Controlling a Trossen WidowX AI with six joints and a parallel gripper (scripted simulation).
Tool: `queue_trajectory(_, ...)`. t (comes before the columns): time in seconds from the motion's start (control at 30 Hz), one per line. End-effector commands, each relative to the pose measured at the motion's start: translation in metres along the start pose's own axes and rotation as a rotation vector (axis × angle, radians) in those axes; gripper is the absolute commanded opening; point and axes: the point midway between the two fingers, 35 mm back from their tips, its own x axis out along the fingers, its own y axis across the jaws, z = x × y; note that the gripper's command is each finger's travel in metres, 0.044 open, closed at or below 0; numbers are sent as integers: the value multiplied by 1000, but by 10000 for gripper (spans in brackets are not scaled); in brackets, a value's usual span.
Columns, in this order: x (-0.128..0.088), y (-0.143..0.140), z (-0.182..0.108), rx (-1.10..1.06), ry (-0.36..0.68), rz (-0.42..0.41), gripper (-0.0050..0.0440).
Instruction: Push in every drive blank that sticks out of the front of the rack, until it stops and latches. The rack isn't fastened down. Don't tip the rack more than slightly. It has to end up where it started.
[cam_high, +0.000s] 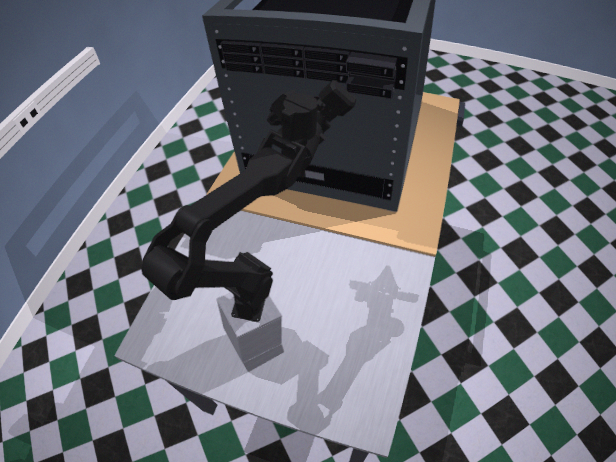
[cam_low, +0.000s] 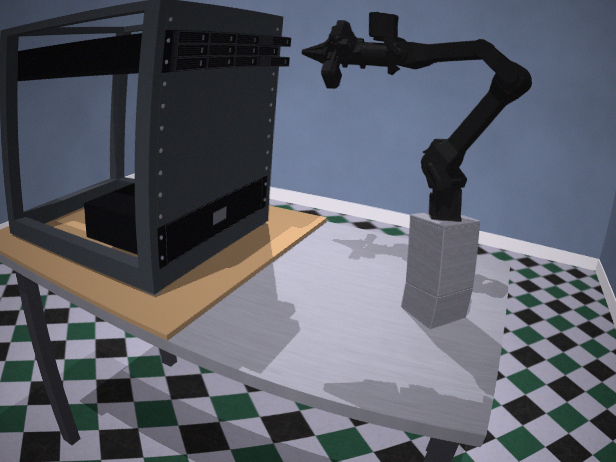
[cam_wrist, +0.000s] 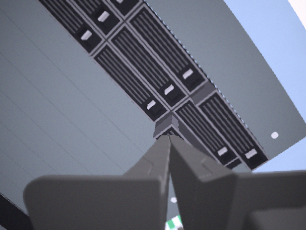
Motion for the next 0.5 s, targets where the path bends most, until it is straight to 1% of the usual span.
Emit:
queue_trajectory(0.0, -2, -21, -4, -174, -13, -17, -50)
queue_trajectory(0.07, -2, -21, -4, -174, -13, -17, -50)
queue_trajectory(0.47, -7, -52, -26, -526, 5, -55, -50)
